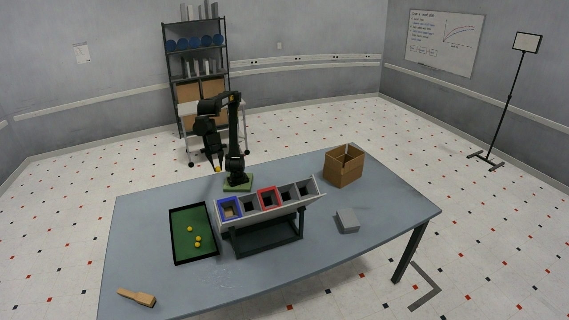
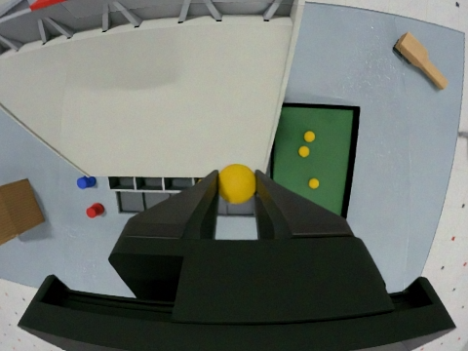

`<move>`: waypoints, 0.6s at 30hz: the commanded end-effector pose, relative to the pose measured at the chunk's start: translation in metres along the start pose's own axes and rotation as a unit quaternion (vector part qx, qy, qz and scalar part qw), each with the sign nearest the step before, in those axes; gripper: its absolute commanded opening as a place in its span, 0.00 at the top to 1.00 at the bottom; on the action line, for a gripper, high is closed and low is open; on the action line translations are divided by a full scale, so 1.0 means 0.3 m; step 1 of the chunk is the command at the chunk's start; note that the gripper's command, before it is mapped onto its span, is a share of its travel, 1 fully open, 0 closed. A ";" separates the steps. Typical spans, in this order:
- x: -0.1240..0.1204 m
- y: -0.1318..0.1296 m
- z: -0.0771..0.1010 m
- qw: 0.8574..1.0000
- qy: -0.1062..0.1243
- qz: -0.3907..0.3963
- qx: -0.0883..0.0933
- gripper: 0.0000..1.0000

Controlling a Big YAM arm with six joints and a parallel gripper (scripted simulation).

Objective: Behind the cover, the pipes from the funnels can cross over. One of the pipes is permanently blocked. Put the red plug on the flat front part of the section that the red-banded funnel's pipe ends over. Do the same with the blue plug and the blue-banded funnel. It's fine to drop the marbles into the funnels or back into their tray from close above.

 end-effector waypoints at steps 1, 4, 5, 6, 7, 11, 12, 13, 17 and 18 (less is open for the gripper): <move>0.060 -0.015 0.081 0.999 -0.029 0.005 -0.021 1.00; 0.060 -0.015 0.081 0.999 -0.029 0.005 -0.021 1.00; 0.060 -0.015 0.081 0.999 -0.029 0.005 -0.021 1.00; 0.060 -0.015 0.081 0.999 -0.029 0.005 -0.021 1.00; 0.060 -0.015 0.081 0.999 -0.029 0.005 -0.021 1.00; 0.065 -0.017 0.086 0.999 -0.029 0.005 -0.021 1.00; 0.068 -0.018 0.089 0.999 -0.029 0.005 -0.021 1.00; 0.070 -0.019 0.091 0.999 -0.029 0.005 -0.021 1.00; 0.080 -0.022 0.101 0.999 -0.029 0.004 -0.021 1.00; 0.083 -0.023 0.103 0.999 -0.029 0.004 -0.021 1.00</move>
Point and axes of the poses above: the point where the finger pads meet when closed, its own z axis back along the fingers, its own y axis across the jaws, x = y × z, the point moved 8 cm from there along z, back along the fingers, and after that the axes turned 13 degrees about z, right-handed, at the moved point
